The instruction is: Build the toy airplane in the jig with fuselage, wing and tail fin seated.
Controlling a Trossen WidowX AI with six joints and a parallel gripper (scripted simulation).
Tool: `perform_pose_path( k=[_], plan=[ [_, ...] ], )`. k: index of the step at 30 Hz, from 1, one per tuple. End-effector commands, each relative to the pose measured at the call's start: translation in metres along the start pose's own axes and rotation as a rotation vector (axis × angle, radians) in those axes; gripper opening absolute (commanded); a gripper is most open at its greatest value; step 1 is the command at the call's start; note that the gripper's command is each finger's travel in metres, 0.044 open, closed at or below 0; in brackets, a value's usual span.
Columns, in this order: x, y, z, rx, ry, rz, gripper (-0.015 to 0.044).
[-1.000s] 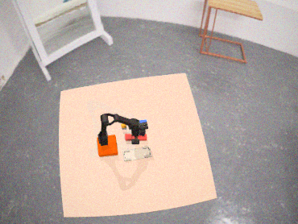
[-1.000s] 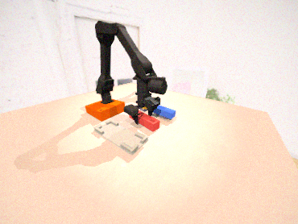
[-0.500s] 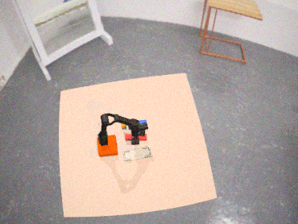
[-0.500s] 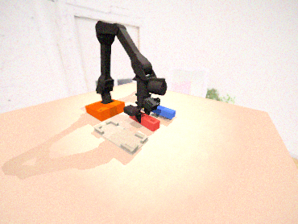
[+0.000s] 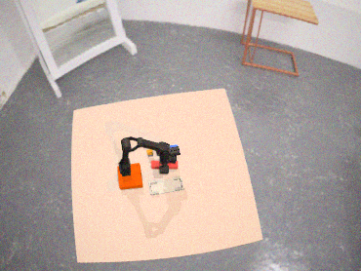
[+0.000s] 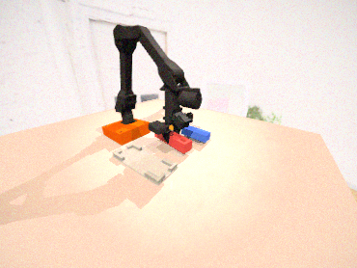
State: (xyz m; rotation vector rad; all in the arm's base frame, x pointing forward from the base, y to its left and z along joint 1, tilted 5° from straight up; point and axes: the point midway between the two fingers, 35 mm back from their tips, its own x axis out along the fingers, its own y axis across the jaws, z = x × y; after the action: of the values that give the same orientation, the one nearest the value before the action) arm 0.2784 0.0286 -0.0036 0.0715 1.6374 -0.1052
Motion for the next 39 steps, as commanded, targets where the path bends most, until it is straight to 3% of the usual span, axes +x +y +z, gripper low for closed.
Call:
perform_pose_path(
  k=[1,29,39],
  plan=[
    [-0.019,0.001,0.005,-0.002,-0.018,0.001,0.0],
    [-0.107,-0.001,-0.003,-0.002,-0.018,0.001,0.0],
    [-0.104,-0.011,0.0,-0.012,-0.019,0.0,0.0]
  ],
)
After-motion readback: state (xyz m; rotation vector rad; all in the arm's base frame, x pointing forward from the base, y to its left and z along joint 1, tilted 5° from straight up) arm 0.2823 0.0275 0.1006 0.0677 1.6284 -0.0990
